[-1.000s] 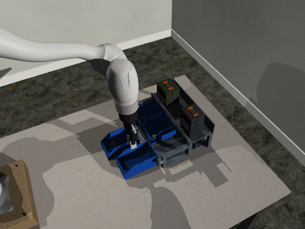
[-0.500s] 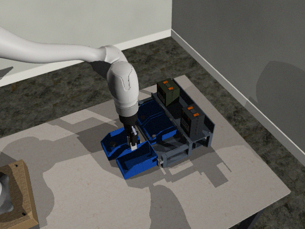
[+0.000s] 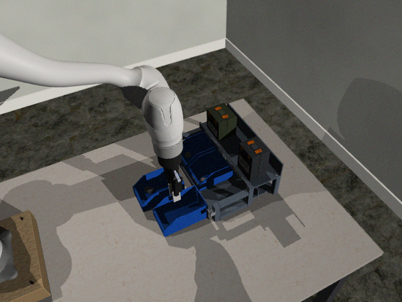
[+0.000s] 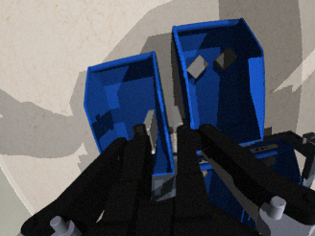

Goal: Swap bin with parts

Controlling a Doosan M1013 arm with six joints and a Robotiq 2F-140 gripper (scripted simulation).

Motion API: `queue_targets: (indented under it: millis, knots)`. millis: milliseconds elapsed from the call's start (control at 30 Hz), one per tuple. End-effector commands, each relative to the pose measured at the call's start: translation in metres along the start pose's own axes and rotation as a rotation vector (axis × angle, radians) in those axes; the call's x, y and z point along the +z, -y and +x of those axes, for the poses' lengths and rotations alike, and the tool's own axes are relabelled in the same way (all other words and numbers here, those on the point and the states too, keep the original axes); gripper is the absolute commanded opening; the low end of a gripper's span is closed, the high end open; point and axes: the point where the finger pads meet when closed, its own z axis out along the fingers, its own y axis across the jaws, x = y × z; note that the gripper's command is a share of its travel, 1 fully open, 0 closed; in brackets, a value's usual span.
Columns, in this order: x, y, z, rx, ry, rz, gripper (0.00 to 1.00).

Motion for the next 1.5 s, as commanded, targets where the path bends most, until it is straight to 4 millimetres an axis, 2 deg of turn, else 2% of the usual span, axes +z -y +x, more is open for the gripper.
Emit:
queue_targets:
  millis: [0,367,1033,1067,1467]
  knots:
    - [0.003,0.0,0.0,0.0,0.0,0.0,0.24]
    - [0.012,0.0,0.0,0.0,0.0,0.0,0.24]
    - [0.013,0.0,0.0,0.0,0.0,0.0,0.24]
    - [0.013,0.0,0.0,0.0,0.0,0.0,0.1]
    - [0.013,0.0,0.0,0.0,0.0,0.0,0.1]
